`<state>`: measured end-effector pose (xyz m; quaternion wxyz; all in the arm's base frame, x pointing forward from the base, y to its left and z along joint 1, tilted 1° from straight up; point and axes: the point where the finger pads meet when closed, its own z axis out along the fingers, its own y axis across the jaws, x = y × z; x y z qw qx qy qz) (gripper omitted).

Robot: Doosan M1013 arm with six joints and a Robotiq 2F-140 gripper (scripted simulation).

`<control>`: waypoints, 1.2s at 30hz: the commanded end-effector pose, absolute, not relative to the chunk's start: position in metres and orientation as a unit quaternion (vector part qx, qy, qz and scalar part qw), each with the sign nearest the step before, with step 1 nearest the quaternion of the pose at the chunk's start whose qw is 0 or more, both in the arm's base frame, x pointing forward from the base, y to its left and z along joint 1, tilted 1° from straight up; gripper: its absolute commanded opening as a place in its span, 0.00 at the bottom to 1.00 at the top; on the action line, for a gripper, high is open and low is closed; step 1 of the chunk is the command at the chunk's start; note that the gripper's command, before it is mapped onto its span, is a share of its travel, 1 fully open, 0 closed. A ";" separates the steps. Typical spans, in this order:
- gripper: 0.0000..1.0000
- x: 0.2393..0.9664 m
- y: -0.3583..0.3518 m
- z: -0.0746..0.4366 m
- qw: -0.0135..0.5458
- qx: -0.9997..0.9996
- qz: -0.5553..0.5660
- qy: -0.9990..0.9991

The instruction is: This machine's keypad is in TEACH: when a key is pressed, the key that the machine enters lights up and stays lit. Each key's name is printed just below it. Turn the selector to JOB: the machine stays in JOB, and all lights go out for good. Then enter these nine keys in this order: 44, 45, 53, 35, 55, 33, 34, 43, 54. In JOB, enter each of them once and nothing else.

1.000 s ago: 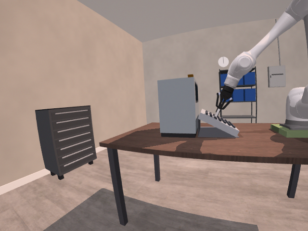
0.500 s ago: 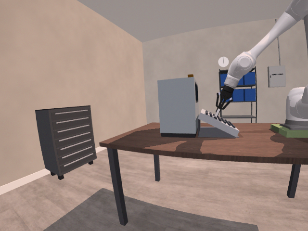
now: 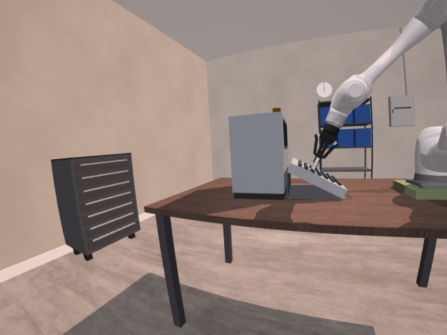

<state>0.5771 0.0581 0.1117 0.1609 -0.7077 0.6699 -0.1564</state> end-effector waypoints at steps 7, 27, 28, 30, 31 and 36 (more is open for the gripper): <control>0.00 0.574 0.058 0.118 0.161 -0.708 -0.156 0.670; 0.00 0.562 0.057 0.142 0.161 -0.708 -0.156 0.670; 0.00 0.562 0.057 0.143 0.161 -0.708 -0.156 0.670; 0.00 0.562 0.057 0.143 0.161 -0.708 -0.156 0.670; 0.00 0.562 0.057 0.143 0.161 -0.708 -0.156 0.670; 0.00 0.561 0.057 0.143 0.161 -0.708 -0.156 0.670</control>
